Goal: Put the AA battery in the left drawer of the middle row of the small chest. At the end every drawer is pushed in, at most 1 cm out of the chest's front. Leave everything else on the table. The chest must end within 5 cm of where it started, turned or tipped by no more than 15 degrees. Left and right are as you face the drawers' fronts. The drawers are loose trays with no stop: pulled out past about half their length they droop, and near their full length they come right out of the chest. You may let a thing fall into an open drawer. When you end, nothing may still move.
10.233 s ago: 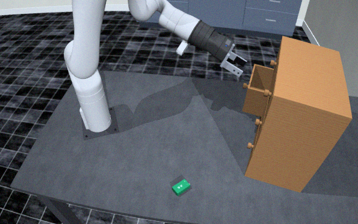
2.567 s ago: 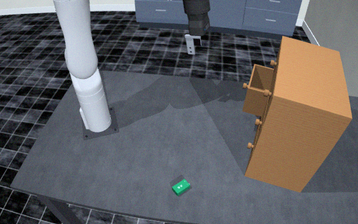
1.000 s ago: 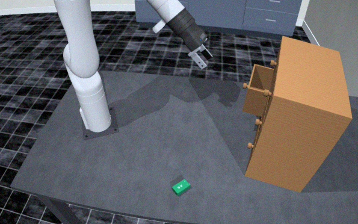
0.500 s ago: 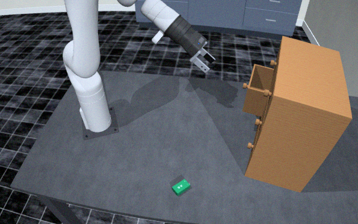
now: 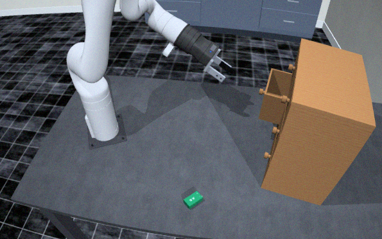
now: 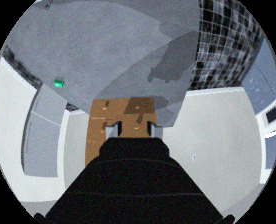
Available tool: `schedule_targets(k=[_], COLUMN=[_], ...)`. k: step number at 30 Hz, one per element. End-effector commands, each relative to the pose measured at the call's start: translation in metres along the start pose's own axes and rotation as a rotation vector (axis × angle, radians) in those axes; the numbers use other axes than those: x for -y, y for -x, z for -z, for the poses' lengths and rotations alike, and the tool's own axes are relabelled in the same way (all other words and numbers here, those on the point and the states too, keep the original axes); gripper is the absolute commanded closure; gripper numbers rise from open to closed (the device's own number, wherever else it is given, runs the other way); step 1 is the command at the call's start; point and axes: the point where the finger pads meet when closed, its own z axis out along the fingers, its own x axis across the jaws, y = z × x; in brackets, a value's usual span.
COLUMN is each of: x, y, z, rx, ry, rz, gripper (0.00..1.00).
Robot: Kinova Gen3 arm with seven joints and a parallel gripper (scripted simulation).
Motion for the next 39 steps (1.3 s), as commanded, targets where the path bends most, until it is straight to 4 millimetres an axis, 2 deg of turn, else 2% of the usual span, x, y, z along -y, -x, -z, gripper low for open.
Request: schedule_targets(k=[1, 32, 33, 39], x=[0.0081, 0.0117, 0.0117, 0.0117], y=[-0.0009, -0.0049, -0.0049, -0.0049], z=[-0.0029, -0.0091, -0.0091, -0.0091], rx=[0.0, -0.005, -0.005, -0.005], ry=[0.026, 0.108, 0.108, 0.108], rz=[0.018, 0.005, 0.005, 0.005], gripper=[0.0, 0.0, 1.0, 1.0])
